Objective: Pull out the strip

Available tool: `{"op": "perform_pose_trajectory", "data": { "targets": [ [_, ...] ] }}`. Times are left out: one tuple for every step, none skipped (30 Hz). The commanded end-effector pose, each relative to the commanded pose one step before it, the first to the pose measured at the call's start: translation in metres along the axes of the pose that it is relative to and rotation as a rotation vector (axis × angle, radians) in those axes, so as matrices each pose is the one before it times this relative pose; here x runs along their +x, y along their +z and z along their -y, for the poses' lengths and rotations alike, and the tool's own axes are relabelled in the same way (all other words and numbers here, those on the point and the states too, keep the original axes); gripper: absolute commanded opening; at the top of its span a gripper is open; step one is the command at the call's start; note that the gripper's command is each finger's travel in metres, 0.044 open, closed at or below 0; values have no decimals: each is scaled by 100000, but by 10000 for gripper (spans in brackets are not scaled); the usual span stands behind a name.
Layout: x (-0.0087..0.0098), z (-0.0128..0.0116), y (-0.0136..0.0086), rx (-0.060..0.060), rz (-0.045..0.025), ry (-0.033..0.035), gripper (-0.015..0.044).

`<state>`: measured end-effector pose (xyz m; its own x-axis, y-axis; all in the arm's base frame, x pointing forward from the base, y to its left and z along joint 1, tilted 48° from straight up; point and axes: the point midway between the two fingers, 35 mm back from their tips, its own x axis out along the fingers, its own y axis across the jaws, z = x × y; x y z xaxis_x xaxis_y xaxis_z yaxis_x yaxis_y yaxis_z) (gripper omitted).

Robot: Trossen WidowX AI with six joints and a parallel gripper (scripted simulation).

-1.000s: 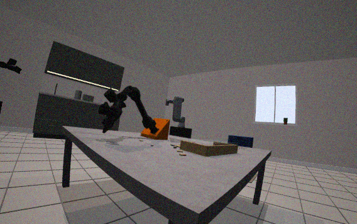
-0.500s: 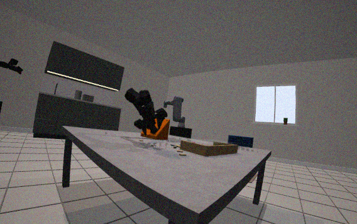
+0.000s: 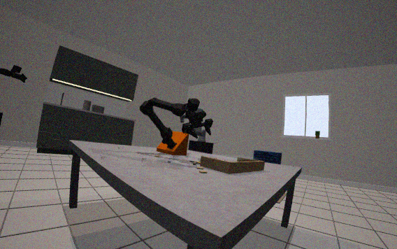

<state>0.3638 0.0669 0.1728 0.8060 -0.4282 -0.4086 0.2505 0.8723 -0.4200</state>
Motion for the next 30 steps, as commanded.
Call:
{"op": "perform_pose_trajectory", "data": {
  "targets": [
    [-3614,-5123,-3263,-25156,5265,5019,400],
    [-878,-1165,-444,-5643,1709,916,400],
    [-898,-1126,-399,-5639,1879,801,400],
    [-915,-1084,-356,-5620,2040,677,400],
    [-753,-849,-253,-4547,1771,454,400],
    [-457,-497,-133,-2721,1111,230,400],
    [-153,-164,-40,-906,378,69,400],
    [0,0,0,0,0,0,400],
    [0,0,0,0,0,0,400],
    [0,0,0,0,0,0,400],
    [0,0,0,0,0,0,400],
    [0,0,0,0,0,0,400],
    [0,0,0,0,0,0,400],
    [0,0,0,0,0,0,400],
    [0,0,0,0,0,0,400],
    [0,0,0,0,0,0,400],
    [0,0,0,0,0,0,400],
    [0,0,0,0,0,0,400],
    [109,-55,24,3,-597,136,374],
    [328,-162,65,23,-1813,396,348],
    [550,-259,89,86,-3098,623,321],
    [683,-297,83,188,-3959,700,295],
    [687,-271,58,280,-4101,616,269],
    [688,-244,34,371,-4232,524,243],
    [688,-217,13,462,-4356,425,216],
    [687,-189,-7,552,-4474,320,190],
    [685,-160,-24,641,-4585,208,164],
    [682,-132,-39,729,-4689,91,138],
    [690,-99,-52,815,-4812,-17,111],
    [686,-71,-63,903,-4911,-143,85]
  ]
}}
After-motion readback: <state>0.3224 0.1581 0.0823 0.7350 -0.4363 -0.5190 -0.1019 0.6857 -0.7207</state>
